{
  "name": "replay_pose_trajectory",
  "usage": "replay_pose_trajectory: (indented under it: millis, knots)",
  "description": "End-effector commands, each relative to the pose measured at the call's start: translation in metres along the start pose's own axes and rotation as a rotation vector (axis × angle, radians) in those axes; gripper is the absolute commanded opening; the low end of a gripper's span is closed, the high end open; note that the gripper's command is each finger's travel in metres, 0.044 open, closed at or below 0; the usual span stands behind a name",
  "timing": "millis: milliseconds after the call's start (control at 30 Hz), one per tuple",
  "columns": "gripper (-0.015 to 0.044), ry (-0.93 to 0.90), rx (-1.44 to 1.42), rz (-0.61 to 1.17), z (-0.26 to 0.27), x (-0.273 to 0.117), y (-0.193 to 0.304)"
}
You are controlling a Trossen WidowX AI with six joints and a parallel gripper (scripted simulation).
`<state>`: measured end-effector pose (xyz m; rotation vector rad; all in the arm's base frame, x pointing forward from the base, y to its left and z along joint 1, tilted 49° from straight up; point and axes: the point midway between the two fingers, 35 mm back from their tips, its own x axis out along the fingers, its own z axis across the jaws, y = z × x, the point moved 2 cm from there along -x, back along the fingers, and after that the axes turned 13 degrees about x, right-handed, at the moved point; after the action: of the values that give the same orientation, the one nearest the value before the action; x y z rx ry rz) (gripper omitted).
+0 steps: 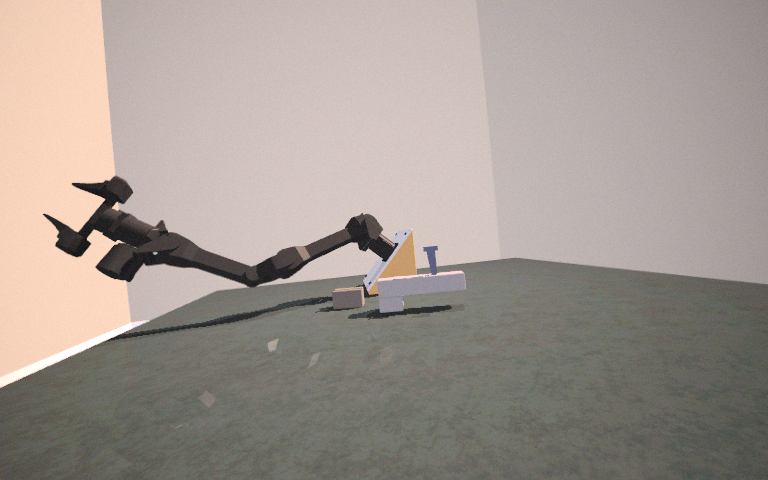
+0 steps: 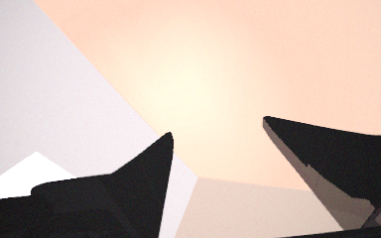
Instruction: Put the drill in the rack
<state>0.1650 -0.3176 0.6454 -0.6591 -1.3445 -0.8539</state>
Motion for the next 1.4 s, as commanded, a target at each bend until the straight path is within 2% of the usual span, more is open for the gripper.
replay_pose_trajectory:
  millis: [0, 267, 467, 600, 867, 1367]
  knots:
    - [0.0374, 0.000, 0.000, 0.000, 0.000, 0.000, 0.000]
    - [0.0164, -0.006, 0.002, 0.001, 0.003, 0.001, 0.000]
    - [0.0006, -0.188, 0.058, 0.059, 0.086, 0.025, -0.008]
    - [0.0000, -0.285, 0.087, 0.108, 0.134, 0.032, -0.007]
    - [0.0000, -0.520, 0.159, 0.303, 0.262, 0.032, 0.015]
    - [0.0000, -0.795, 0.171, 0.690, 0.409, -0.030, 0.082]
